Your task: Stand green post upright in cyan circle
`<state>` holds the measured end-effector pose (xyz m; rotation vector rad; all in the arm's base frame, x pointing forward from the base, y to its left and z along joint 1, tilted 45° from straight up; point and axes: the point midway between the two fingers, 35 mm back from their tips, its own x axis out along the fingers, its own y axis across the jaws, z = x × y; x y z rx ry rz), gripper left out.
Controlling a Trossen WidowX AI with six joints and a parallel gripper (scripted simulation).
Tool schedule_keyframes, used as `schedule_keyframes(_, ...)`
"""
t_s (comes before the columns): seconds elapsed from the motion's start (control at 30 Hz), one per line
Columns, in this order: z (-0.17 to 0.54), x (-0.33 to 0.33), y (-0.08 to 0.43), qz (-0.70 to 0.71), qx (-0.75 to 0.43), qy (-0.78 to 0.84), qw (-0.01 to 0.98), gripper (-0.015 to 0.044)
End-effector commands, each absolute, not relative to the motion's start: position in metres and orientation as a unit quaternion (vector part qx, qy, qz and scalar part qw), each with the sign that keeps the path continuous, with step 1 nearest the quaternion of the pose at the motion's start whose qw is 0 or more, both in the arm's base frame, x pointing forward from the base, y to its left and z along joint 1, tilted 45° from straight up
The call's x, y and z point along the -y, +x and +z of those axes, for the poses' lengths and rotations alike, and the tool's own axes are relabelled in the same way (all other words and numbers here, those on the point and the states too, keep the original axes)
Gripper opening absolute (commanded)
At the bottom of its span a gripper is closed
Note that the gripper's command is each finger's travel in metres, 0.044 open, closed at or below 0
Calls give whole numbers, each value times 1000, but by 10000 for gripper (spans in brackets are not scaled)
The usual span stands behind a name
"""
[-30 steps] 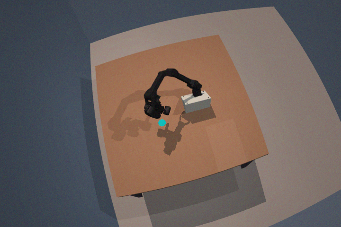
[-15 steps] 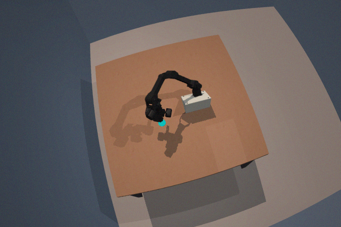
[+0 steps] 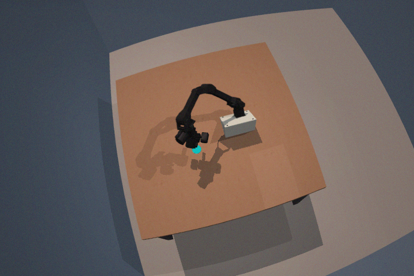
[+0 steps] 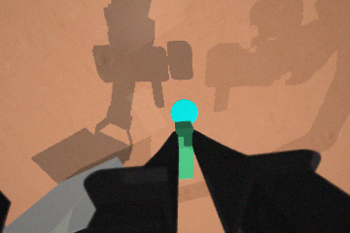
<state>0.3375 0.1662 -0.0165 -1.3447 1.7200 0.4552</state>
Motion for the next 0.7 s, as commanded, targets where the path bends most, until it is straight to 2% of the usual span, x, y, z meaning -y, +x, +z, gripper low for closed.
schedule_keyframes(0.0, -16, -165, 337, 193, -691, -532, 449, 23)
schedule_keyframes(0.67, -26, -162, 337, 238, -683, -488, 489, 23)
